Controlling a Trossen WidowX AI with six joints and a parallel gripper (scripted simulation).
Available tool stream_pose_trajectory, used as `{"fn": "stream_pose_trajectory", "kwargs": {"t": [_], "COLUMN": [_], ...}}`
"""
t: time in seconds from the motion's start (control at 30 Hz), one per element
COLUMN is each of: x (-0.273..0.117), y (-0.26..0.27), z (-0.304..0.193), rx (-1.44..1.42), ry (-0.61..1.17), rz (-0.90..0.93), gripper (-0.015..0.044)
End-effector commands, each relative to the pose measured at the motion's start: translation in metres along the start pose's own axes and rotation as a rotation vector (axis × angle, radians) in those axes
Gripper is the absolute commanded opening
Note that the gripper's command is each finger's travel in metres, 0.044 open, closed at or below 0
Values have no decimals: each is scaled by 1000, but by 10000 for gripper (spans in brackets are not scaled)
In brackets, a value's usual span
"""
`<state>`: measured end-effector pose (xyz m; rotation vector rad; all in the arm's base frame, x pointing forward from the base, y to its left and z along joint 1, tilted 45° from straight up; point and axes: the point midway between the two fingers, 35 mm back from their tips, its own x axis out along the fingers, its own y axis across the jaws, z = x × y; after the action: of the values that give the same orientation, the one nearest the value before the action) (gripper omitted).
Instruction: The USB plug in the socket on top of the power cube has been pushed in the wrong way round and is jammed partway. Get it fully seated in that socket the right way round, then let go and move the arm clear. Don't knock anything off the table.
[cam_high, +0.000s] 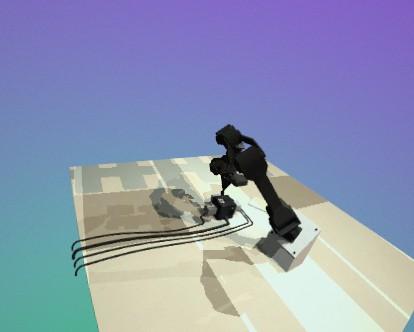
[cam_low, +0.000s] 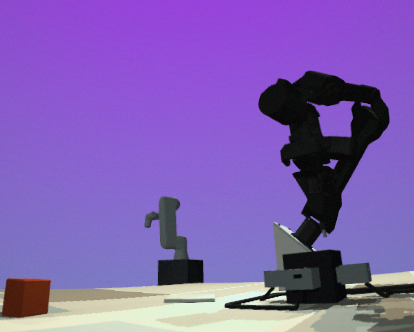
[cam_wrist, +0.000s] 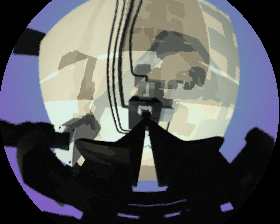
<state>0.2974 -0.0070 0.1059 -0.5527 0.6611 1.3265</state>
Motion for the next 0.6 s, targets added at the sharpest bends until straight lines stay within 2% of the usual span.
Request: {"fn": "stream_pose_trajectory", "kwargs": {"t": [0.0, 0.57], "x": [1, 1], "y": [1, 0], "z": [0, -1], "rx": [-15, 0], "ry": [0, 1], "rz": [2, 0], "gripper": [0, 0]}}
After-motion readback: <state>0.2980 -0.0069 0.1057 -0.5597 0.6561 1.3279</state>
